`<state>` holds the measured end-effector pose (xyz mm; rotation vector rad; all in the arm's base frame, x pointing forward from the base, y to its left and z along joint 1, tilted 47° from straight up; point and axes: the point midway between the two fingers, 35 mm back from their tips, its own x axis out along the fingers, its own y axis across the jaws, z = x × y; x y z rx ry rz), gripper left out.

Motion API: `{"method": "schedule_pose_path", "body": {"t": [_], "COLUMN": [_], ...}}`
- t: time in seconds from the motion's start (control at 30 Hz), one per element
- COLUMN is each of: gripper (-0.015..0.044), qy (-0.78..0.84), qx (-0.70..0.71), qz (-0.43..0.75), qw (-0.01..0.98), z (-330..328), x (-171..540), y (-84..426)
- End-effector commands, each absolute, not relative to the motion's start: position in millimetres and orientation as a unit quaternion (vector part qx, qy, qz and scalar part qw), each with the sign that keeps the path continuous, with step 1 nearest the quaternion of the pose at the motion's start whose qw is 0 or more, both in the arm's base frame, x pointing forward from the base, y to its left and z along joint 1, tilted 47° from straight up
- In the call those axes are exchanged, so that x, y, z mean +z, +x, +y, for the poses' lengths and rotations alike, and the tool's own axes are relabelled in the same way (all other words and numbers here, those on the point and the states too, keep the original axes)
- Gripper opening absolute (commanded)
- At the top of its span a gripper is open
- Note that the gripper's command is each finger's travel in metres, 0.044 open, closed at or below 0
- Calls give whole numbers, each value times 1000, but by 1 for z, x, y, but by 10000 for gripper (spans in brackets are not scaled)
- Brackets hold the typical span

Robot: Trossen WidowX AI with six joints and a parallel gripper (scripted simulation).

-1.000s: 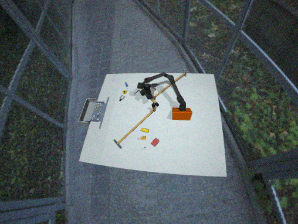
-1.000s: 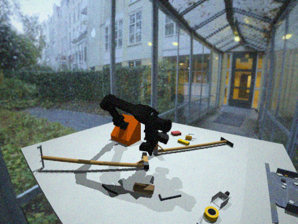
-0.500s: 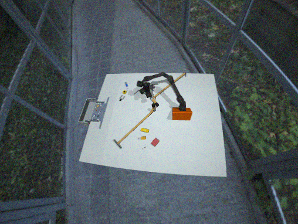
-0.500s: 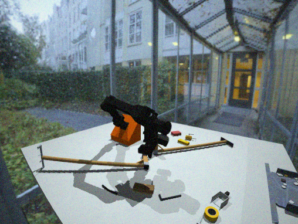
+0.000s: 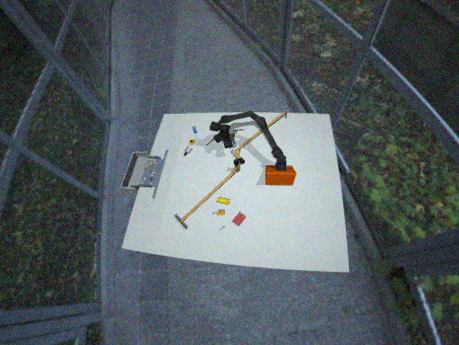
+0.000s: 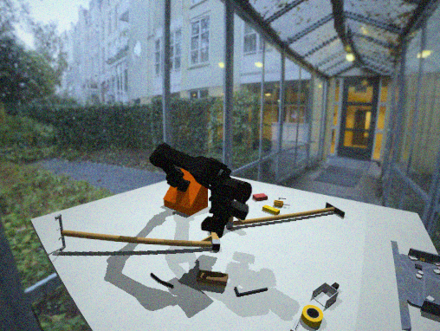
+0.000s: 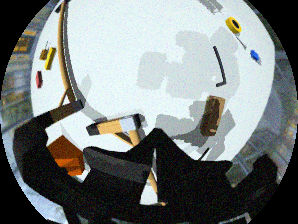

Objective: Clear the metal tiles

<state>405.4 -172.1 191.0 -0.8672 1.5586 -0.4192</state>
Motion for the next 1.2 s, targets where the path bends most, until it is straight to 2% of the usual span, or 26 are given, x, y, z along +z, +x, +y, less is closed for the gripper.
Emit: {"method": "schedule_pose_path", "body": {"t": [0.0, 1.17], "gripper": [0, 0], "qy": [-375, -372], "qx": [-181, -194], "qz": [673, 666], "qw": [611, 617], "z": [-176, -213], "x": [196, 233], "y": [408, 417]}}
